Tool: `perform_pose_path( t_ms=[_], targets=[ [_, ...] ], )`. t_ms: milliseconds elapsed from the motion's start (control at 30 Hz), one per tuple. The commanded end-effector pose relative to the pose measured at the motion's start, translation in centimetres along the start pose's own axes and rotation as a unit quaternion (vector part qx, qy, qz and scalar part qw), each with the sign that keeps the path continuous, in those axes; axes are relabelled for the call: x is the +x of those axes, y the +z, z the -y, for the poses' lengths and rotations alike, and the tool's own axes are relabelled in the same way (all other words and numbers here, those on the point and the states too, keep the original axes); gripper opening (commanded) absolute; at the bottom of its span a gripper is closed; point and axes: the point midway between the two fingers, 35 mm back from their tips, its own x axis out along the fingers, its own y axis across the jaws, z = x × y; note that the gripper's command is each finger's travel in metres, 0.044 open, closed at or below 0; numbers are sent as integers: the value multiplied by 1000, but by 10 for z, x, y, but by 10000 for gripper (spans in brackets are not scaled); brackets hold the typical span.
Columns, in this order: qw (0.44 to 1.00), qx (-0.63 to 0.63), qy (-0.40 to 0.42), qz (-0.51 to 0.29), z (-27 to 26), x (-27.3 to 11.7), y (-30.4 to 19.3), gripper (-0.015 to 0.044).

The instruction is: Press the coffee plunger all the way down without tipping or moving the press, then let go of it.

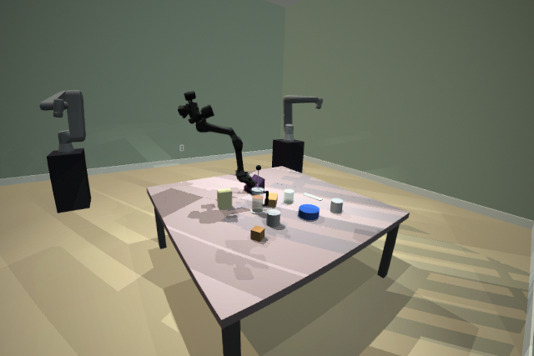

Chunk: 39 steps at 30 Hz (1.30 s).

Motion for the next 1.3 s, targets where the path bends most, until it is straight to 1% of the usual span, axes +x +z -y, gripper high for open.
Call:
perform_pose_path(
  t_ms=[0, 33, 167, 300, 500, 700, 833, 967, 1100, 1267],
  targets=[
    [1000, 3, 2, 5, -1, 0, 3, 426],
    [1000, 8, 8, 15, -4, 0, 8, 440],
    [992, 57, 54, 96, -27, -7, 51, 440],
    [965, 118, 123, 199, -52, -34, 105, 440],
    [897, 188, 227, 328, -77, -100, 166, 440],
    [810, 236, 328, 425, -88, -184, 199, 440],
    [741, 261, 393, 479, -88, -245, 203, 440],
    [663, 273, 455, 528, -82, -308, 191, 440],
    [588, 271, 510, 566, -76, -366, 166, 440],
    [499, 257, 567, 603, -68, -427, 117, 440]
  ],
)
